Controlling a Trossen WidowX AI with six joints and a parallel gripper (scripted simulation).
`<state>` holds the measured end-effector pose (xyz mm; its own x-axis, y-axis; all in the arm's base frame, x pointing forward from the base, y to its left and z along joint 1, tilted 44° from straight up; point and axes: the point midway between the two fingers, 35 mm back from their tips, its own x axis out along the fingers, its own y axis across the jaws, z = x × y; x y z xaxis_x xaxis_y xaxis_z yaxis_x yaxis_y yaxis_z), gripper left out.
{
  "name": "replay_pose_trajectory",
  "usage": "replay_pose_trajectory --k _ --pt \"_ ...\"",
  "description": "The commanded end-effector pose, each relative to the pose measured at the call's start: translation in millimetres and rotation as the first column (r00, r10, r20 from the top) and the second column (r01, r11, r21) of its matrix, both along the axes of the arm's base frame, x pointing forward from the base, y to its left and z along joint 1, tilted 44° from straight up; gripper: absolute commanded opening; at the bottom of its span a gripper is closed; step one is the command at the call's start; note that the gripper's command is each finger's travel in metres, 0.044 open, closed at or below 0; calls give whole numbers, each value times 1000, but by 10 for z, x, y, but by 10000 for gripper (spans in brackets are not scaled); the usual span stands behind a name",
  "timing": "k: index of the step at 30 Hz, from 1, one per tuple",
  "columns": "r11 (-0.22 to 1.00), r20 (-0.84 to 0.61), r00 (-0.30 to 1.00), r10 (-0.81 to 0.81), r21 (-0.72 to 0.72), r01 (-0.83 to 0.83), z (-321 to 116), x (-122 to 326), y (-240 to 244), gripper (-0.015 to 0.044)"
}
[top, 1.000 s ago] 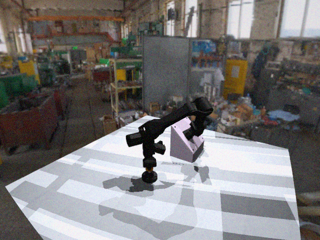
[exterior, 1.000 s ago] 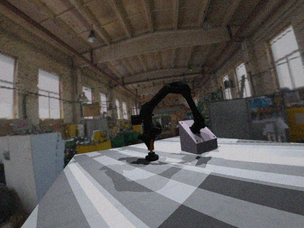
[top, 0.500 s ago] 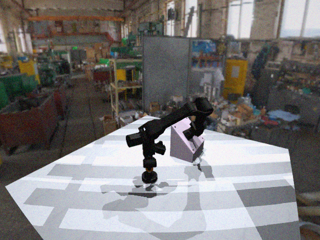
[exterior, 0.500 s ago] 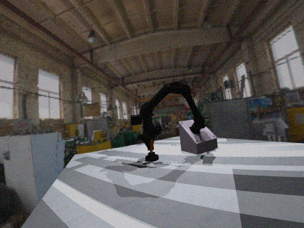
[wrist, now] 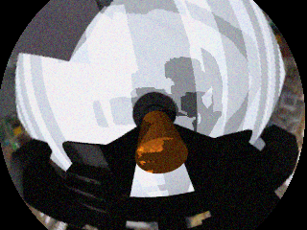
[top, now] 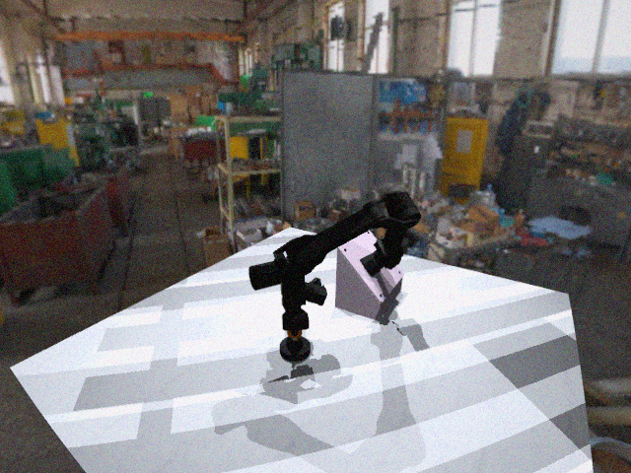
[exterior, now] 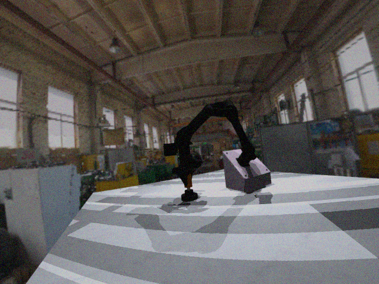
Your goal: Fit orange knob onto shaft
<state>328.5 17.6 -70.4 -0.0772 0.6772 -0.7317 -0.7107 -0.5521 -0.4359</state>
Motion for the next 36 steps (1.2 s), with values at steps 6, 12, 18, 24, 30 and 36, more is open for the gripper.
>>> replay_pose_trajectory --k 6,12,18,24,30,36 --pt "1000 -2 1000 -4 1 4 2 2 19 0" --pt "1000 -2 1000 -4 1 4 16 6 -1 0" --pt "1000 16 1000 16 3 -16 36 12 -21 0" --pt "989 141 979 147 6 -149 38 31 -31 0" --pt "989 141 979 147 6 -150 27 59 -35 0" --pt "989 141 979 147 6 -150 35 64 -28 0"
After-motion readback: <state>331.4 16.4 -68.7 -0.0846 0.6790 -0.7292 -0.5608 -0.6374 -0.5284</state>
